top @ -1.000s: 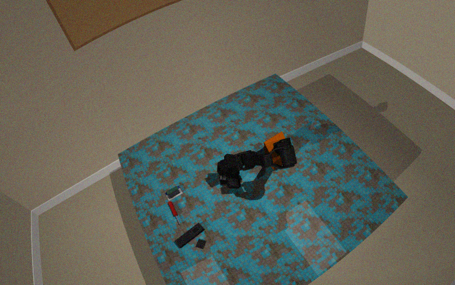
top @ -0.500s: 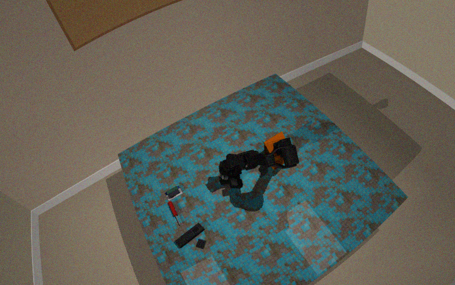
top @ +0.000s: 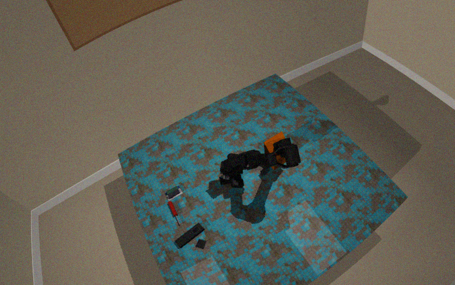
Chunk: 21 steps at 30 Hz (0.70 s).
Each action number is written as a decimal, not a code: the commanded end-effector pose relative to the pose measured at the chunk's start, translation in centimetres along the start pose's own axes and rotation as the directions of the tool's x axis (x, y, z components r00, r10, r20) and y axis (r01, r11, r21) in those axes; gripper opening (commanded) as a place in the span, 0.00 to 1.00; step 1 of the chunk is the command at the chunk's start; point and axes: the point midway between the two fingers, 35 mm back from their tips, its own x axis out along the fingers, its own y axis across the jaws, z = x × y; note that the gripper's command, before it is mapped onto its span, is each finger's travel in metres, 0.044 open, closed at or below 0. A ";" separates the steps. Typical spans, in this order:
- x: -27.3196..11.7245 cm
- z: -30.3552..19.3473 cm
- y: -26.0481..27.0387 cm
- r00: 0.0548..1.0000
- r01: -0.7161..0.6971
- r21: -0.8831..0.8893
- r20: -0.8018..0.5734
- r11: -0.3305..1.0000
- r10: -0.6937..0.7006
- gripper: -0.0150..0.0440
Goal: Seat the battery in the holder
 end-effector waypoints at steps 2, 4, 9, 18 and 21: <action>0.1 -0.4 -0.2 1.000 0.008 0.001 -0.029 1.000 -0.008 0.37; 0.2 -0.3 -0.3 0.999 0.009 -0.001 -0.039 1.000 -0.009 0.37; 0.4 -0.2 -0.3 0.998 0.014 -0.003 -0.063 1.000 -0.014 0.37; 0.8 0.0 -0.4 0.994 0.021 -0.010 -0.108 1.000 -0.022 0.37; 0.9 0.1 -0.5 0.992 0.026 -0.014 -0.121 1.000 -0.028 0.37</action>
